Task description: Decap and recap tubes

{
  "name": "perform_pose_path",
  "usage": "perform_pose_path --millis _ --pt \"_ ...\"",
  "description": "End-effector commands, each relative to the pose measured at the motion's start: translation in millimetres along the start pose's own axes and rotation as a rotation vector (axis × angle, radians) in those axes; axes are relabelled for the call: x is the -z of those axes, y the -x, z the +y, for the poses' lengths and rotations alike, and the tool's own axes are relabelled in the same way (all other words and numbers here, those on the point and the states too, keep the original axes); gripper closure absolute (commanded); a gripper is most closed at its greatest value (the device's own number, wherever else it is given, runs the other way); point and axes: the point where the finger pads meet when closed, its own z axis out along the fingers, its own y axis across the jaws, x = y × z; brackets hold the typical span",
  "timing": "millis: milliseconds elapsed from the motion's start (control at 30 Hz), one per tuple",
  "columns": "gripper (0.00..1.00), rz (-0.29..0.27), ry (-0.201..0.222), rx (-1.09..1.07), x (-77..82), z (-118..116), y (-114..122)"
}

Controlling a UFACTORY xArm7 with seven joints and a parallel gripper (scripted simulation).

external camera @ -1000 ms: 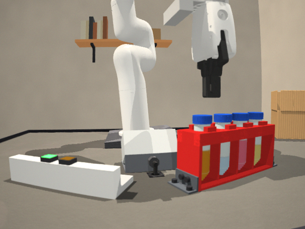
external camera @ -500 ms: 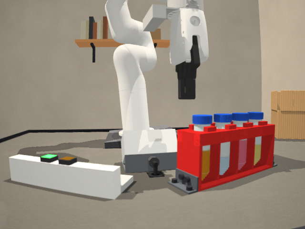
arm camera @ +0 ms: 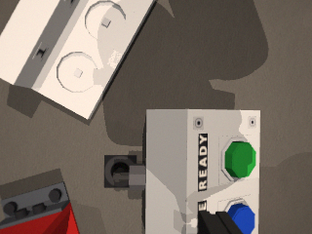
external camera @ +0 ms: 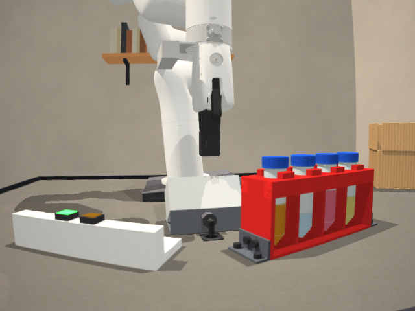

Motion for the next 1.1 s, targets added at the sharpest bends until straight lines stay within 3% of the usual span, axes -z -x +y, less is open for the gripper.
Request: perform_pose_path --millis 0,500,767,1067 --pt "1.00 0.001 -0.013 -0.001 -9.7 21.5 -24.4" --pt "1.00 0.001 -0.013 -0.001 -15.5 31.7 -34.4" --pt "1.00 0.001 -0.013 -0.001 -33.6 31.5 -34.4" --pt "1.00 0.001 -0.013 -0.001 -33.6 31.5 -34.4"
